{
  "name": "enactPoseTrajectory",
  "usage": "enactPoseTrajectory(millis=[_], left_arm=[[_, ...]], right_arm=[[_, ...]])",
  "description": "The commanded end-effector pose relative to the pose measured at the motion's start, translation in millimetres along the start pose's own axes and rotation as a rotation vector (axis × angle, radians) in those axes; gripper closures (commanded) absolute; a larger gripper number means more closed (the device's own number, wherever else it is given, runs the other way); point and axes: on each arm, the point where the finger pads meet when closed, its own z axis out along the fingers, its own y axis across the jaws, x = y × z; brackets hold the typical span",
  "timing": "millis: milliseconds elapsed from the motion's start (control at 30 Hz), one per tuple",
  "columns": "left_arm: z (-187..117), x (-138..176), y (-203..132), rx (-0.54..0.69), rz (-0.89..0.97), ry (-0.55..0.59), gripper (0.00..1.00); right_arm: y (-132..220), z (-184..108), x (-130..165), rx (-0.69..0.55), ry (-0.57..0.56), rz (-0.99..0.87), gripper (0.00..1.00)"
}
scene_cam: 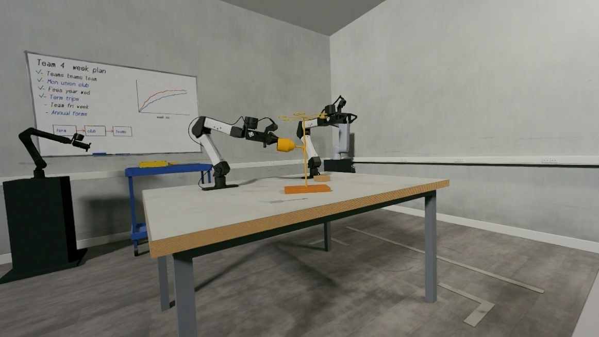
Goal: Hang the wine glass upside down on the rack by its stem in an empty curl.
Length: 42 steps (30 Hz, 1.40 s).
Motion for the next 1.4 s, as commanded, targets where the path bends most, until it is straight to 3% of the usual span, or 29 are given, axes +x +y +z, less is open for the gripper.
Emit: enactPoseTrajectory(millis=[0,200,400,1133,1167,1367], left_arm=[[-2,-24,-1,0.002,-0.008,-0.067,0.00],[-2,-24,-1,0.002,-0.008,-0.067,0.00],[-2,-24,-1,0.002,-0.008,-0.067,0.00],[-2,-24,-1,0.002,-0.008,-0.067,0.00],[-2,-24,-1,0.002,-0.008,-0.067,0.85],[-2,-24,-1,0.002,-0.007,-0.067,0.85]], right_arm=[[56,-10,-11,-0.288,-0.092,0.154,1.00],[29,1,-3,-0.195,-0.093,0.108,1.00],[46,-4,-25,-0.243,-0.141,0.077,1.00],[62,-13,-23,-0.285,-0.121,0.020,1.00],[63,-13,-23,-0.285,-0.122,0.019,1.00],[63,-13,-24,-0.286,-0.122,0.018,1.00]])
